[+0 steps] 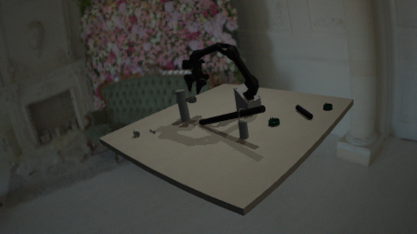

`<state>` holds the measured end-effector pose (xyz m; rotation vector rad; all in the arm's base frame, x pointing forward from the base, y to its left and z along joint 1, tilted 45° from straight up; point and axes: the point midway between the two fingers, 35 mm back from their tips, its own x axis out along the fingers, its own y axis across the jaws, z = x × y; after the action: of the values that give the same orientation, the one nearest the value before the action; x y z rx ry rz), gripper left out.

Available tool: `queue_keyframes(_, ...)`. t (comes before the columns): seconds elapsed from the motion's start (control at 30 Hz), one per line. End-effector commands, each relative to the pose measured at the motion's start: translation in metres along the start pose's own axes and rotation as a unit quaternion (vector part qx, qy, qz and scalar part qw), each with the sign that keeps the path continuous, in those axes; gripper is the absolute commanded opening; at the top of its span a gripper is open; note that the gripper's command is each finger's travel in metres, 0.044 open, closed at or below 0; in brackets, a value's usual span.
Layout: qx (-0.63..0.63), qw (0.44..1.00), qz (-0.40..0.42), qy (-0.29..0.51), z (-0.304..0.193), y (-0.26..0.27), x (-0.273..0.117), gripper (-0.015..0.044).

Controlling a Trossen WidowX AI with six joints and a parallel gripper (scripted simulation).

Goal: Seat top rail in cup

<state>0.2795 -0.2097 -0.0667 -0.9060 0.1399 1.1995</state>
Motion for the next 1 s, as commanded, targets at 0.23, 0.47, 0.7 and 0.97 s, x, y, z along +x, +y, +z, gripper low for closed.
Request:
queue_keyframes(0.23,0.003,1.000,-0.002,-0.001,0.001,0.004,0.016,0.0440)
queue_keyframes(0.47,0.003,1.000,-0.001,-0.001,0.000,0.004,0.028,0.0440)
queue_keyframes(0.7,0.003,1.000,-0.002,-0.001,0.000,0.003,0.040,0.0440)
queue_keyframes(0.97,0.002,1.000,-0.002,-0.001,0.000,0.003,0.053,0.0440)
